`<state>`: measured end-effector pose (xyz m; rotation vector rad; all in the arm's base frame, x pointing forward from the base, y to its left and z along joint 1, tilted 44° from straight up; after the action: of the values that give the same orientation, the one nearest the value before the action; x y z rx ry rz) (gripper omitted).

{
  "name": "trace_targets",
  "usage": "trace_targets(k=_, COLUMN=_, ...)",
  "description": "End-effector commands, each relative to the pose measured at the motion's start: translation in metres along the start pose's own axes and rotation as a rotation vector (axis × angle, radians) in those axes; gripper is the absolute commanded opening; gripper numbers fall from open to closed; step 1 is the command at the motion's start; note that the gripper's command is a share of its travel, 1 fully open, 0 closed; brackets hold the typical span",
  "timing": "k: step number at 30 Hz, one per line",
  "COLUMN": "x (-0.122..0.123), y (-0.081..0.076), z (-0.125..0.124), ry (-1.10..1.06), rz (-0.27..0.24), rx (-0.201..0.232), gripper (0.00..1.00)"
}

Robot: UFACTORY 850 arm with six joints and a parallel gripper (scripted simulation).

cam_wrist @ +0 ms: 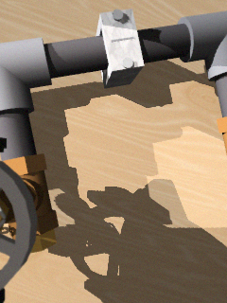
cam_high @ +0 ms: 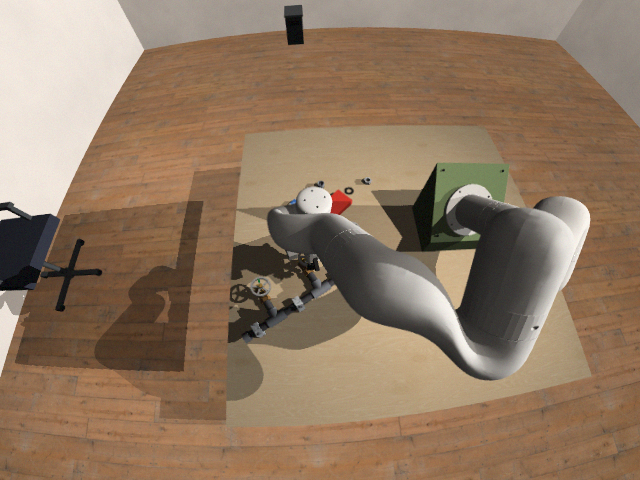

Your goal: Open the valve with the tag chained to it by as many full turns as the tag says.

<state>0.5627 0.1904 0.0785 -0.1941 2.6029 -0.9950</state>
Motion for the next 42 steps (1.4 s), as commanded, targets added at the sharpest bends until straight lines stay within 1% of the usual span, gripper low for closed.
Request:
trace_targets(k=1, x=0.0007, y=-0.0009, z=0.0003, ry=-0.277, rz=0.044, rx=-0.002, gripper=0.00)
trace_targets(k=6, x=0.0006, y=-0.0009, z=0.0003, ry=-0.527, rz=0.041, rx=0.004, gripper=0.00)
trace_targets(k=12, x=0.0009, y=-0.0009, z=0.0004, ry=-0.862, rz=0.049, rx=0.011, gripper=0.00)
trace_targets(k=14, x=0.0009, y=-0.0009, z=0.0004, ry=-0.941, rz=0.050, rx=0.013, gripper=0.00)
trace_targets(k=16, x=0.0009, y=-0.0009, z=0.0004, ry=-0.941, rz=0.050, rx=0.013, gripper=0.00)
trace_targets(k=20, x=0.0009, y=-0.0009, z=0.0004, ry=-1.051, rz=0.050, rx=0.016, gripper=0.00)
trace_targets(k=25, x=0.0009, y=-0.0009, z=0.0004, ry=-1.133, rz=0.049, rx=0.018, gripper=0.00)
trace_targets(k=36, x=0.0009, y=-0.0009, z=0.0004, ry=-1.168, rz=0.049, rx=0.019, gripper=0.00)
trace_targets(k=37, x=0.0009, y=-0.0009, z=0.0004, ry=-1.168, rz=0.049, rx=0.019, gripper=1.00)
trace_targets(k=42, x=0.0009, y=-0.0009, z=0.0004, ry=-1.168, rz=0.049, rx=0.019, gripper=1.00)
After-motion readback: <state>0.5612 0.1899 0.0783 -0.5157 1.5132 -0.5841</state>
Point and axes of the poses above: the point where the finger pads meet when closed, its own y axis out along the fingers, its own z axis across the jaws, x = y × z, the point moved 4 cm from there along -y, back along the fingers, and after that the axes turned 4 degrees about y, right-handed, at the moved point
